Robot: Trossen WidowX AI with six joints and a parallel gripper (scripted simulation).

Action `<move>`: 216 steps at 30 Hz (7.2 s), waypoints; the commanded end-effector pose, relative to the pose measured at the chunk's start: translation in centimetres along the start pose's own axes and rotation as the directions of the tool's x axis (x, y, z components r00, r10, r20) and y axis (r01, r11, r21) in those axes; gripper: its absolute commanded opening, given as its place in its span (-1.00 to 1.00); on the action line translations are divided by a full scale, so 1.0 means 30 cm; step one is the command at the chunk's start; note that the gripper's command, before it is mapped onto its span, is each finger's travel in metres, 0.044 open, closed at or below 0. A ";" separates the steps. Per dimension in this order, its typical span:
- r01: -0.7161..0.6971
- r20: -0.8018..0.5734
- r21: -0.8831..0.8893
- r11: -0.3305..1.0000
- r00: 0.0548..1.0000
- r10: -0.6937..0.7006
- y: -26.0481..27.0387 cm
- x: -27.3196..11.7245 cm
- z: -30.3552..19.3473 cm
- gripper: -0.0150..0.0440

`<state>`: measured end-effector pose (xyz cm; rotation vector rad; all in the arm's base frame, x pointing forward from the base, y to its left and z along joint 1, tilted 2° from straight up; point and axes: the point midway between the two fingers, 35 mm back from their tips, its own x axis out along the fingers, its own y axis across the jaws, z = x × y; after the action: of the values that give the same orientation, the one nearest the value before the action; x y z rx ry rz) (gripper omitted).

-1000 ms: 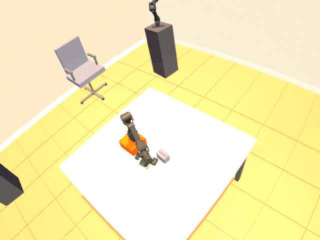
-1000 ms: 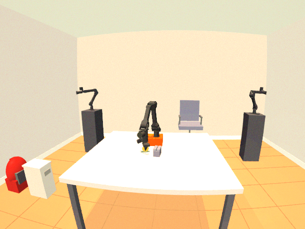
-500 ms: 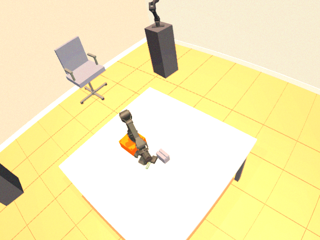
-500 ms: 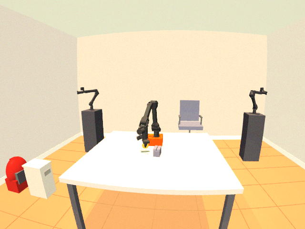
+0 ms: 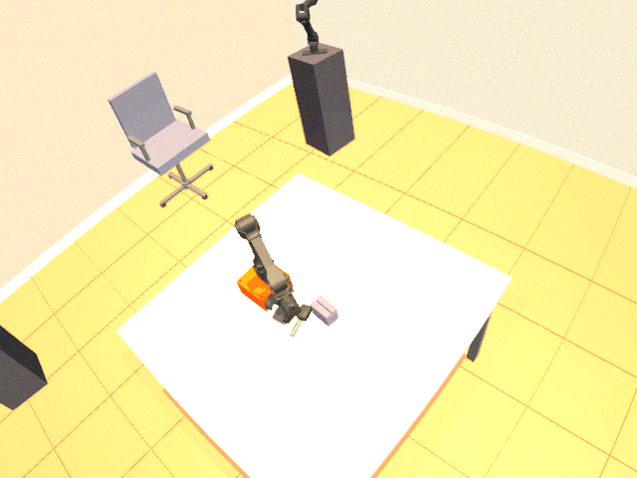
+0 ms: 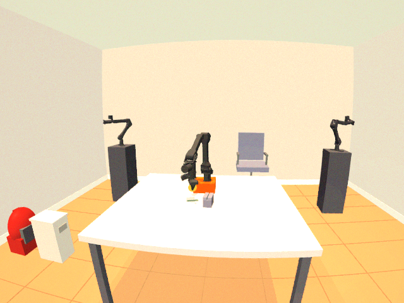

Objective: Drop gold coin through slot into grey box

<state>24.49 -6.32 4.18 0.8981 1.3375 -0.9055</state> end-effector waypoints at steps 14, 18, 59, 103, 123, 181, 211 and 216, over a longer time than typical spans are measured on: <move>-0.010 0.009 -0.185 0.983 1.000 0.012 -0.002 -0.072 -0.003 -0.49; -0.008 0.009 -0.319 0.948 1.000 0.012 -0.004 -0.072 -0.006 -0.49; 0.002 0.007 -0.924 0.382 1.000 0.013 0.033 -0.077 -0.052 -0.49; -0.009 -0.001 -0.923 0.386 1.000 0.021 0.295 -0.082 -0.301 -0.49; -0.013 -0.007 -0.925 0.380 1.000 0.017 0.300 -0.076 -0.323 -0.49; -0.010 -0.007 -0.924 0.382 1.000 0.009 0.311 -0.052 -0.334 -0.49; -0.011 -0.008 -0.921 0.389 1.000 0.009 0.313 -0.016 -0.334 -0.49; -0.011 -0.007 -0.922 0.386 1.000 0.013 0.317 -0.024 -0.333 -0.14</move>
<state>29.27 6.62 4.70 -0.0147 1.5351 -0.0028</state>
